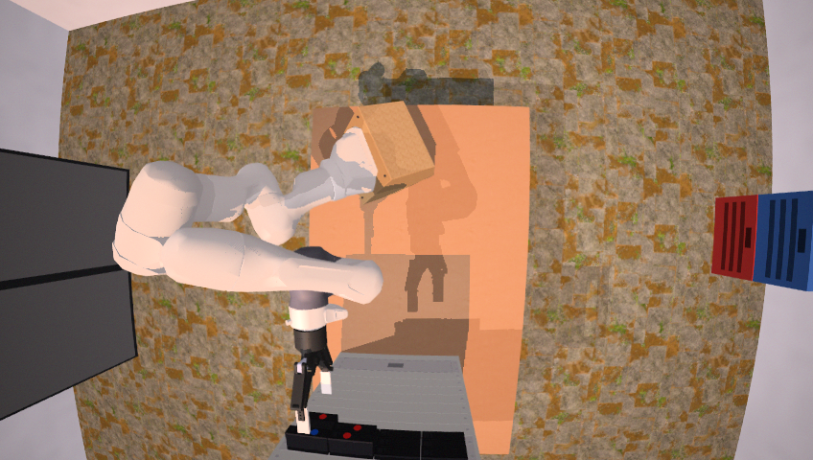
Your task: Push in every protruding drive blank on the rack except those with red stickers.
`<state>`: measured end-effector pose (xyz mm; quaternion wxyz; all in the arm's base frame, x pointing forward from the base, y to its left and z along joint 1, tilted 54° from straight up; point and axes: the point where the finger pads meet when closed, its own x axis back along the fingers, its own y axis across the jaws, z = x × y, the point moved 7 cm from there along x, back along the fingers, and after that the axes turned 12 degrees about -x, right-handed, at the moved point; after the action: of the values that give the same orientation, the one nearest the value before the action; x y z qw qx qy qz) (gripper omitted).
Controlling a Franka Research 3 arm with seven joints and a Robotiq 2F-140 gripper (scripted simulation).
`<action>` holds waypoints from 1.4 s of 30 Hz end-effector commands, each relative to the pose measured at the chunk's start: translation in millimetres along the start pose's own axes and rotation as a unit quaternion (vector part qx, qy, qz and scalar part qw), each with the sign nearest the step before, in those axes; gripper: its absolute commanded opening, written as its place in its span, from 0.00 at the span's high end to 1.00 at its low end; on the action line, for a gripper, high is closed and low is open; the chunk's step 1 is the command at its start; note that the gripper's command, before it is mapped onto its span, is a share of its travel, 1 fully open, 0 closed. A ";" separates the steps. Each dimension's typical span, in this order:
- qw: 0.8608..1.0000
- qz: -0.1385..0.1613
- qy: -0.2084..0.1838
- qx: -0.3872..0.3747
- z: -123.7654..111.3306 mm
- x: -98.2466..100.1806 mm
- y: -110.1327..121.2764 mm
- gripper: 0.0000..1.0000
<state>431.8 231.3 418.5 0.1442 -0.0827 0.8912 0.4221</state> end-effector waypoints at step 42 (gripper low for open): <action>1.000 -0.001 0.000 -0.003 -0.4 0.2 0.1 1.00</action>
<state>431.8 231.3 418.6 0.1442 -0.0827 0.8912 0.4222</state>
